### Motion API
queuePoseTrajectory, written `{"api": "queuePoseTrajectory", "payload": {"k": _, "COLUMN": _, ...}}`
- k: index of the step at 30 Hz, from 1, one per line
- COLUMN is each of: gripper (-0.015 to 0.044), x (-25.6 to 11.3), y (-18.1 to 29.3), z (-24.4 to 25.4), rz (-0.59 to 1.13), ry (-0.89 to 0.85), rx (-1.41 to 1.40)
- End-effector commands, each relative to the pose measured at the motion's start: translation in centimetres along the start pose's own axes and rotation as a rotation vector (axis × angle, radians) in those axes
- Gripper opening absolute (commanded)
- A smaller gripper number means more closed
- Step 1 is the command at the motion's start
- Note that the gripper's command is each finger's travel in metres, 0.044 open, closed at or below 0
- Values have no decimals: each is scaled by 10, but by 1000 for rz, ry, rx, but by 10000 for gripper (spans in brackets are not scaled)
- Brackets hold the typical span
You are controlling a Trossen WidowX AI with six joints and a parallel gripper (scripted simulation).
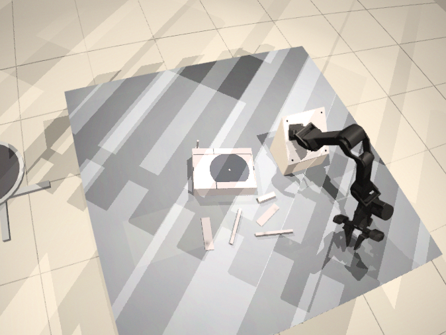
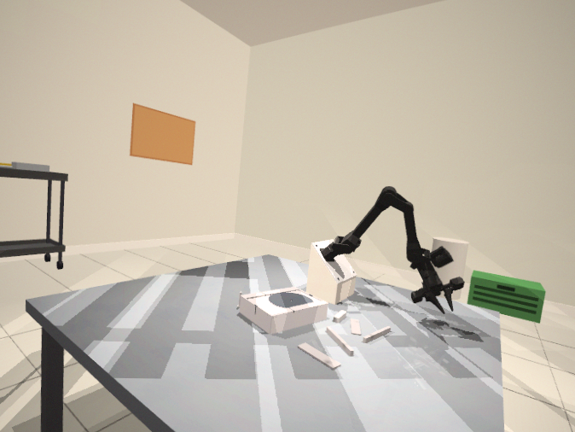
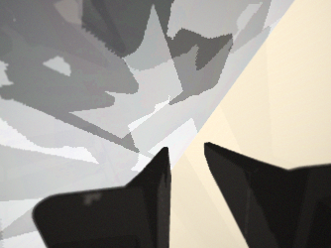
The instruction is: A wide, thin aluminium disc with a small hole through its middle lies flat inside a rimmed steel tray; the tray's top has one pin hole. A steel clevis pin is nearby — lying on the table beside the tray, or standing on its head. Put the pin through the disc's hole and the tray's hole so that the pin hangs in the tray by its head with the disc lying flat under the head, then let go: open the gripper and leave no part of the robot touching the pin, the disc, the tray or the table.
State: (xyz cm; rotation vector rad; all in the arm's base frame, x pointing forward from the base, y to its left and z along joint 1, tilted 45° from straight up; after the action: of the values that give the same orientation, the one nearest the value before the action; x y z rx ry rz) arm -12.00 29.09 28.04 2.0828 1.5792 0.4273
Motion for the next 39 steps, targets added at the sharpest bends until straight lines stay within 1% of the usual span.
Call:
{"api": "queuePoseTrajectory", "payload": {"k": 1, "gripper": 120, "x": 31, "y": 19, "z": 18, "rz": 40, "ry": -77, "rx": 48}}
{"api": "queuePoseTrajectory", "payload": {"k": 7, "gripper": 120, "x": 79, "y": 63, "z": 61, "rz": 125, "ry": -225, "rx": 153}}
{"api": "queuePoseTrajectory", "payload": {"k": 12, "gripper": 120, "x": 108, "y": 110, "z": 105, "rz": 210, "ry": -355, "rx": 269}}
{"api": "queuePoseTrajectory", "payload": {"k": 16, "gripper": 120, "x": 121, "y": 150, "z": 144, "rz": 286, "ry": -456, "rx": 378}}
{"api": "queuePoseTrajectory", "payload": {"k": 22, "gripper": 120, "x": 130, "y": 202, "z": 206, "rz": 372, "ry": -606, "rx": 556}}
{"api": "queuePoseTrajectory", "payload": {"k": 25, "gripper": 120, "x": 129, "y": 226, "z": 238, "rz": 407, "ry": -682, "rx": 655}}
{"api": "queuePoseTrajectory", "payload": {"k": 31, "gripper": 120, "x": 107, "y": 266, "z": 305, "rz": 485, "ry": -854, "rx": 825}}
{"api": "queuePoseTrajectory", "payload": {"k": 35, "gripper": 120, "x": 84, "y": 292, "z": 352, "rz": 540, "ry": -965, "rx": 990}}
{"api": "queuePoseTrajectory", "payload": {"k": 39, "gripper": 120, "x": 52, "y": 315, "z": 410, "rz": 604, "ry": -1090, "rx": 1211}}
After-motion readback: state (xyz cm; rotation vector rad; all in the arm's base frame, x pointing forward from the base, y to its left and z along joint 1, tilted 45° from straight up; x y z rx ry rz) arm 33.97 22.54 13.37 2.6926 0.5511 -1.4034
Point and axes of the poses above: the point midway between the two fingers, 35 mm back from their tips, its own x axis out along the fingers, its own z axis across the jaws, y = z × x, the point moved 9 cm from there along -x, back along the fingers, and after that the axes turned 7 degrees about -x, right-handed, at the moved point
